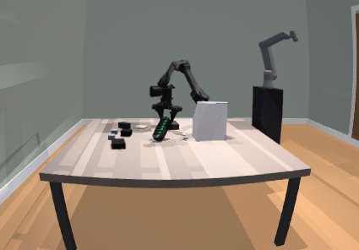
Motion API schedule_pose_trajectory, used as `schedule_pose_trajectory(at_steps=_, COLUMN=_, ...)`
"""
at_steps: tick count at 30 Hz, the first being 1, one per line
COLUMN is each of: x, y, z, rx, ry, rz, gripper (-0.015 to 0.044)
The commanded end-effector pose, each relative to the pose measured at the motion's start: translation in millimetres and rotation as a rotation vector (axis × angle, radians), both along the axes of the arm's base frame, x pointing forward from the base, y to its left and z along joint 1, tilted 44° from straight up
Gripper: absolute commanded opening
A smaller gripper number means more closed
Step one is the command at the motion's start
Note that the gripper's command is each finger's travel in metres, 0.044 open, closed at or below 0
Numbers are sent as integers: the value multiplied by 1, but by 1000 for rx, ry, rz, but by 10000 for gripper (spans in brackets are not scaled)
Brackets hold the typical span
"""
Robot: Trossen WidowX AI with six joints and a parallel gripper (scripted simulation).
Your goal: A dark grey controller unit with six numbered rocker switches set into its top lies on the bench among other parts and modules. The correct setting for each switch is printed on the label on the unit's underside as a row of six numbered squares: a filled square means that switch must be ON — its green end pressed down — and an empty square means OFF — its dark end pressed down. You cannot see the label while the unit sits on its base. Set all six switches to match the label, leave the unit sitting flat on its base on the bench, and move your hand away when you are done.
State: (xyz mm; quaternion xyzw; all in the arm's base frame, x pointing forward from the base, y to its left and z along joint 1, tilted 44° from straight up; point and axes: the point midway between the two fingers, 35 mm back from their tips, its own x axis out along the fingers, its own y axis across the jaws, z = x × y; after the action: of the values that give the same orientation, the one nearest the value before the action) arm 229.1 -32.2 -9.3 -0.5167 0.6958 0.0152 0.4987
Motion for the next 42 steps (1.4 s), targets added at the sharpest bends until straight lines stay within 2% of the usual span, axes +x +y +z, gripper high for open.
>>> schedule_pose_trajectory(at_steps=1, x=-2, y=-2, z=-3, rx=14, ry=-4, rz=-5, gripper=338)
schedule_pose_trajectory(at_steps=42, x=-16, y=-30, z=-9, rx=12, ry=-3, rz=-5, gripper=338)
